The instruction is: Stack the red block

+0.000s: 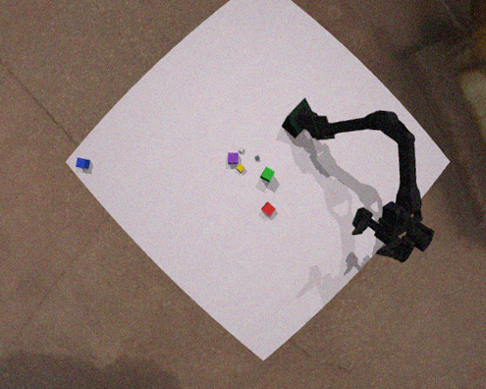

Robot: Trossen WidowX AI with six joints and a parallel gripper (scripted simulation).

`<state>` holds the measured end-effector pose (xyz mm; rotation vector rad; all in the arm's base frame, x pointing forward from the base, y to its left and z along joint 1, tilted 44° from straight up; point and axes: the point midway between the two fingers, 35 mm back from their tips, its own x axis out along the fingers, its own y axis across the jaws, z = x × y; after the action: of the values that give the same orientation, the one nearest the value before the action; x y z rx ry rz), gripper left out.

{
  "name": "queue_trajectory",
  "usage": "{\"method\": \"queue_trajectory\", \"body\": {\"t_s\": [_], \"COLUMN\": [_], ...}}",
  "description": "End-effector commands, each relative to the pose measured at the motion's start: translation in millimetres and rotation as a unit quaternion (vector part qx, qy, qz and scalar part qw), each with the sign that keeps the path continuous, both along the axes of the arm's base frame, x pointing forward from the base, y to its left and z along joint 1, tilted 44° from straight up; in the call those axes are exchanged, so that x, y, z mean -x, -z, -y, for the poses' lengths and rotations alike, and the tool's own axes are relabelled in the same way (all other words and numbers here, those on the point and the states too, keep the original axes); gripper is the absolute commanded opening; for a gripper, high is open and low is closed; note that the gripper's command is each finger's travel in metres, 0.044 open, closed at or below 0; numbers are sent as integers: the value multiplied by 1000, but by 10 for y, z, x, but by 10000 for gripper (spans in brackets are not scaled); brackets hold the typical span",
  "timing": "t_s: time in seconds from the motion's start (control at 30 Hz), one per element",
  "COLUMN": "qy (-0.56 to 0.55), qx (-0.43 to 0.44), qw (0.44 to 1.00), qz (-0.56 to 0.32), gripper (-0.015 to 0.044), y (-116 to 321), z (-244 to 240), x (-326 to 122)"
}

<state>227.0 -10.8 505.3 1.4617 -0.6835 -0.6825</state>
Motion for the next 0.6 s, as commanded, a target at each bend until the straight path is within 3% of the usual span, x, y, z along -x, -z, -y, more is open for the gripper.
{"method": "queue_trajectory", "body": {"t_s": [0.0, 0.1, 0.3, 0.57], "qy": [-3, -39, -110, -246], "qx": [0, 16, 111, 232], "qw": [1000, 999, 975, 864], "qz": [-1, -21, -155, -373], "gripper": [426, 440, 440, 440], "y": [2, 54, 353, 1141], "z": [-3, -63, -257, -452], "x": [-11, -177, -657, -1329]}}
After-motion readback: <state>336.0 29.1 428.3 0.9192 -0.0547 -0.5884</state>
